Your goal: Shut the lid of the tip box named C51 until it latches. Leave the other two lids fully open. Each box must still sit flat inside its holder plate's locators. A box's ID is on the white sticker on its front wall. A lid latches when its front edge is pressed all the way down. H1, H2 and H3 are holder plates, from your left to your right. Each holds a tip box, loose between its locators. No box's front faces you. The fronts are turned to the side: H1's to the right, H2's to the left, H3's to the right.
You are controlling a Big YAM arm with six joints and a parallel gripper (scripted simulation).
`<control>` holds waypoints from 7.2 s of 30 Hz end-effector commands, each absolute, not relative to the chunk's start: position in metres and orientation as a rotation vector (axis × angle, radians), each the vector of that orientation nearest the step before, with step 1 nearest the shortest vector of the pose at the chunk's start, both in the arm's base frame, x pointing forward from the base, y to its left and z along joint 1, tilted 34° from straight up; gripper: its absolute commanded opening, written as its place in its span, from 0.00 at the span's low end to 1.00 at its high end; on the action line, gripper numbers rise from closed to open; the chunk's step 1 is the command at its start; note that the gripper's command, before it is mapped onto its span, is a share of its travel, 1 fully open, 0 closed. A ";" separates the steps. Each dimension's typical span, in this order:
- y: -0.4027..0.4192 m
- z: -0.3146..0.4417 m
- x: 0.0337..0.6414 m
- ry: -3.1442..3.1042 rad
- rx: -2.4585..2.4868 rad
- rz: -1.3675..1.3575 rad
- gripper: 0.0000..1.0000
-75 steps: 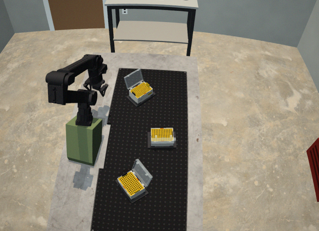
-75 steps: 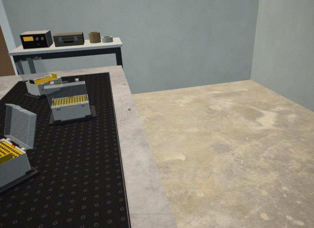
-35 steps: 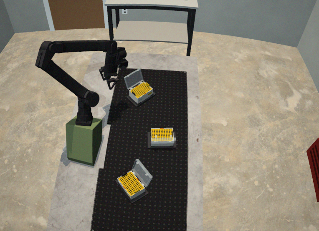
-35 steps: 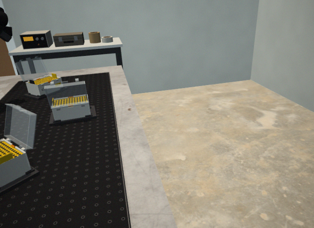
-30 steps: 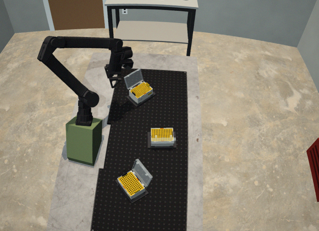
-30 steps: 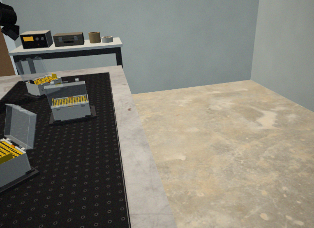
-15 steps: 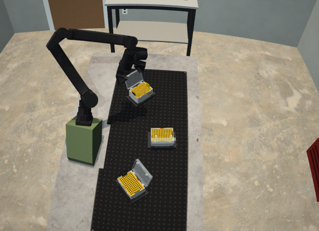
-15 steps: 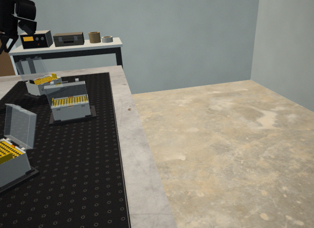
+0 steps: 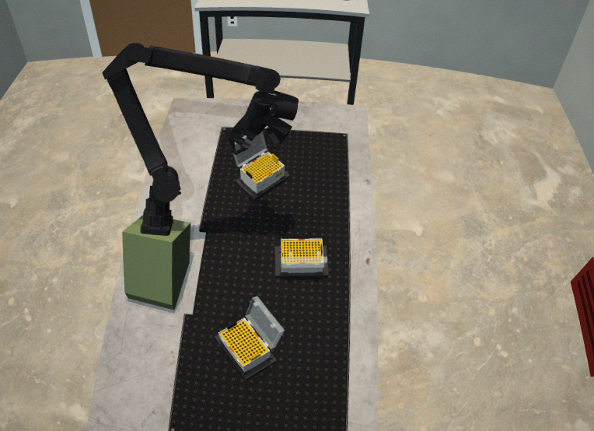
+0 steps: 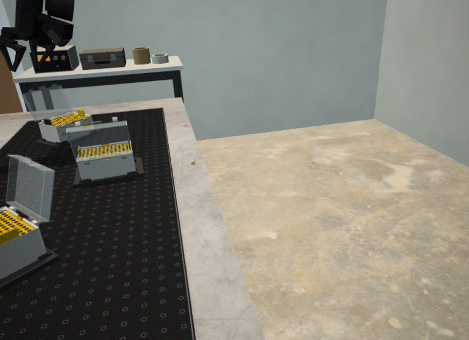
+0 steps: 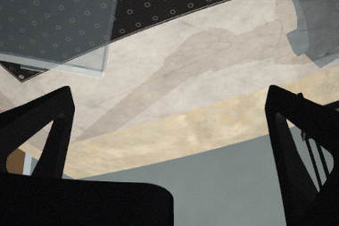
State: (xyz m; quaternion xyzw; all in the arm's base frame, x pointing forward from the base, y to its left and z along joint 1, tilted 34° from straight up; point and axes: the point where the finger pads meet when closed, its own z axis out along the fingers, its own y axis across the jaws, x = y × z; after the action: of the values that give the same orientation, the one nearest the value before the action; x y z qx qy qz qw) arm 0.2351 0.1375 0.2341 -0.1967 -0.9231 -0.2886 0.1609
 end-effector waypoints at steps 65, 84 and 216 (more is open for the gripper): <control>0.174 0.112 0.333 -2.314 -1.022 -0.980 1.00; 0.186 0.098 0.346 -2.334 -1.022 -1.010 1.00; -0.047 0.163 0.451 -2.898 0.629 -0.567 1.00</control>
State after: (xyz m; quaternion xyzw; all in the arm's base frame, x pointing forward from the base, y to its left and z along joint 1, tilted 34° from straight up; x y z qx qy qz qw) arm 0.4284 -0.0261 0.1533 0.1629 -0.9617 -0.1956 0.1020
